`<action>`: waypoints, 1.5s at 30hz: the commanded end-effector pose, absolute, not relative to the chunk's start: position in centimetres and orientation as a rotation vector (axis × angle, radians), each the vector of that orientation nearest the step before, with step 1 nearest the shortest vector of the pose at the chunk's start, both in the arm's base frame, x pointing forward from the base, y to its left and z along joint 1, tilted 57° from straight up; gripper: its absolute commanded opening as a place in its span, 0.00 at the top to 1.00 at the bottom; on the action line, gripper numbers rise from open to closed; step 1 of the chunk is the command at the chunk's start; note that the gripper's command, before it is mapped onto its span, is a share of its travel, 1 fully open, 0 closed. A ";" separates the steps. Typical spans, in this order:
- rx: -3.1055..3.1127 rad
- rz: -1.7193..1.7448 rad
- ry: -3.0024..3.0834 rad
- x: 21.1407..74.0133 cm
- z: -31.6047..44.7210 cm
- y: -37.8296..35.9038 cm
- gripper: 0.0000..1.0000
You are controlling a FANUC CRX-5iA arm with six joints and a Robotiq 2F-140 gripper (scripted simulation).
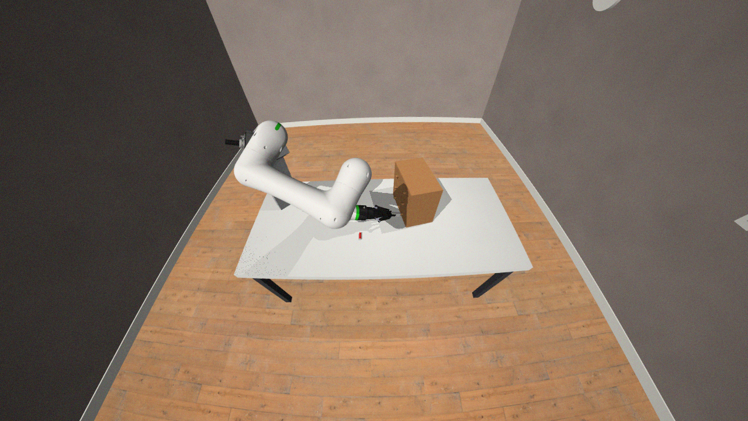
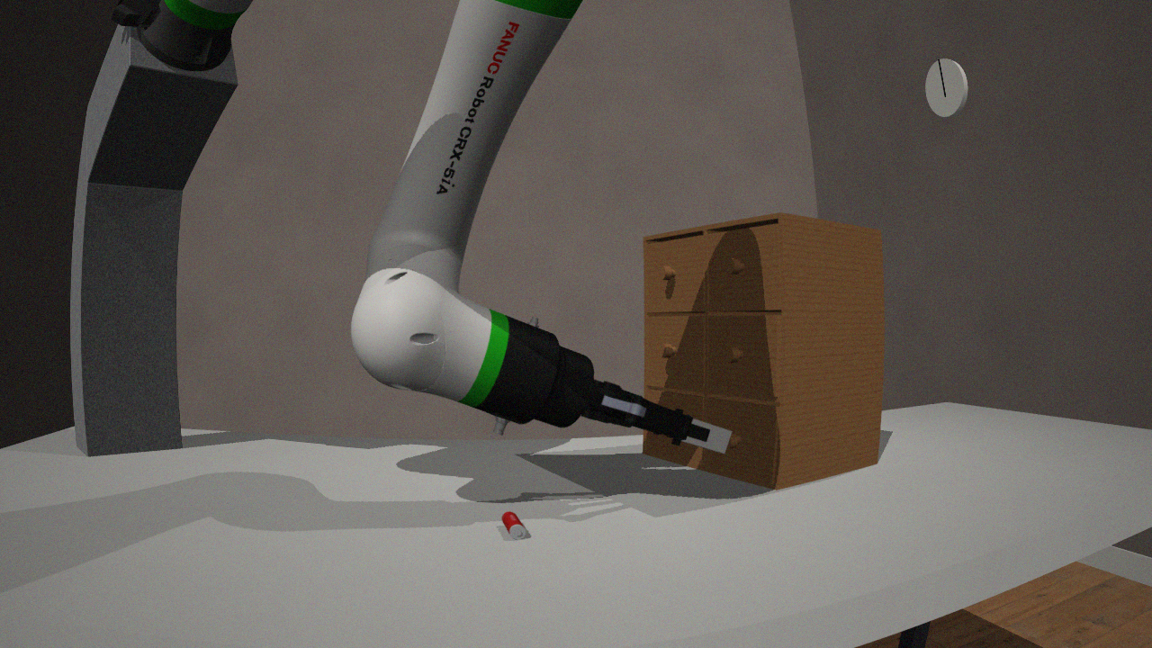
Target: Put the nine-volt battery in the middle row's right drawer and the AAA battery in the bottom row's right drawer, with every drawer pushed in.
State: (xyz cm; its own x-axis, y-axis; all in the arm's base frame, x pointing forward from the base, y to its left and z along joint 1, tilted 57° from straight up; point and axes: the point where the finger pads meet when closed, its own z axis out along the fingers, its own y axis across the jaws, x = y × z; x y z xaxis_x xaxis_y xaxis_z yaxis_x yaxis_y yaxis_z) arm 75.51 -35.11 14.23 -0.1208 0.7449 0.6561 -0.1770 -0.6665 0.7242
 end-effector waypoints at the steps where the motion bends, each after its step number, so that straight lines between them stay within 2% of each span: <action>1: 1.513 1.853 0.645 75.4 14.2 -35.1 1.00; 14: 1.513 1.853 0.645 71.5 12.3 -36.2 1.00; 24: 1.513 1.853 0.645 70.5 12.4 -35.8 1.00; 35: 1.513 1.853 0.645 62.6 15.4 -30.4 1.00; 45: 1.551 1.866 0.660 62.8 15.0 -29.4 1.00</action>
